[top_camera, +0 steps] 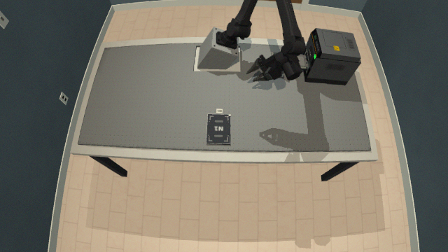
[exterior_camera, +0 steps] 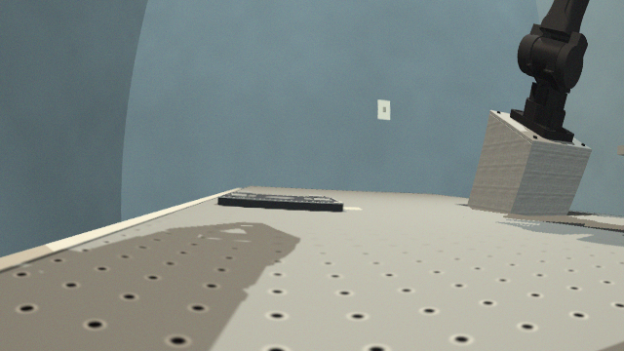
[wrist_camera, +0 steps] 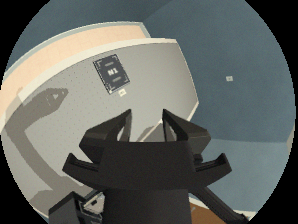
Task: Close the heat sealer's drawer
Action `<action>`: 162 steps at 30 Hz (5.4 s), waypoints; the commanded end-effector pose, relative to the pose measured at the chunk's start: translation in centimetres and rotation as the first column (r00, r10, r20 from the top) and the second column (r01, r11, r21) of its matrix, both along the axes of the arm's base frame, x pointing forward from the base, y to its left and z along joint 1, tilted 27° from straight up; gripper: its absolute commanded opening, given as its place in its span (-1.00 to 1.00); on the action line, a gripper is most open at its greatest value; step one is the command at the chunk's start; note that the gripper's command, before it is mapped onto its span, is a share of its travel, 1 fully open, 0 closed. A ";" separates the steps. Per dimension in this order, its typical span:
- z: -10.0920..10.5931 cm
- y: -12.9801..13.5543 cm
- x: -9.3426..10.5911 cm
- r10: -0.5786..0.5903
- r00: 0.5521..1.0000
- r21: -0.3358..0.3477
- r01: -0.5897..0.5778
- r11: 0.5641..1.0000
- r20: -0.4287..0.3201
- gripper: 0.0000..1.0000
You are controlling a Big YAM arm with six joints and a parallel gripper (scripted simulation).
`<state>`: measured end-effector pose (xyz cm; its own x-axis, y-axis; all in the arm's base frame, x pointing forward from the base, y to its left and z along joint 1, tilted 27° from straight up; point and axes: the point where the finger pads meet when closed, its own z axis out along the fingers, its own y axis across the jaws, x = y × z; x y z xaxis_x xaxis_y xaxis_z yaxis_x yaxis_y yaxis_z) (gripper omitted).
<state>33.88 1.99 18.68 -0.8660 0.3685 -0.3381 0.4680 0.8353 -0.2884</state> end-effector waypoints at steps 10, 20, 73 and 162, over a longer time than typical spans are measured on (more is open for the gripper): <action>1.2 5.2 3.5 0.204 0.979 0.044 -0.203 0.978 -0.022 -0.10; 0.7 8.3 4.3 0.349 0.935 0.081 -0.344 0.935 -0.064 -0.10; -2.9 27.0 4.5 0.825 0.540 0.261 -0.783 0.565 -0.168 -0.10; -1.7 38.5 -5.4 0.874 0.484 0.422 -0.801 0.424 0.041 -0.10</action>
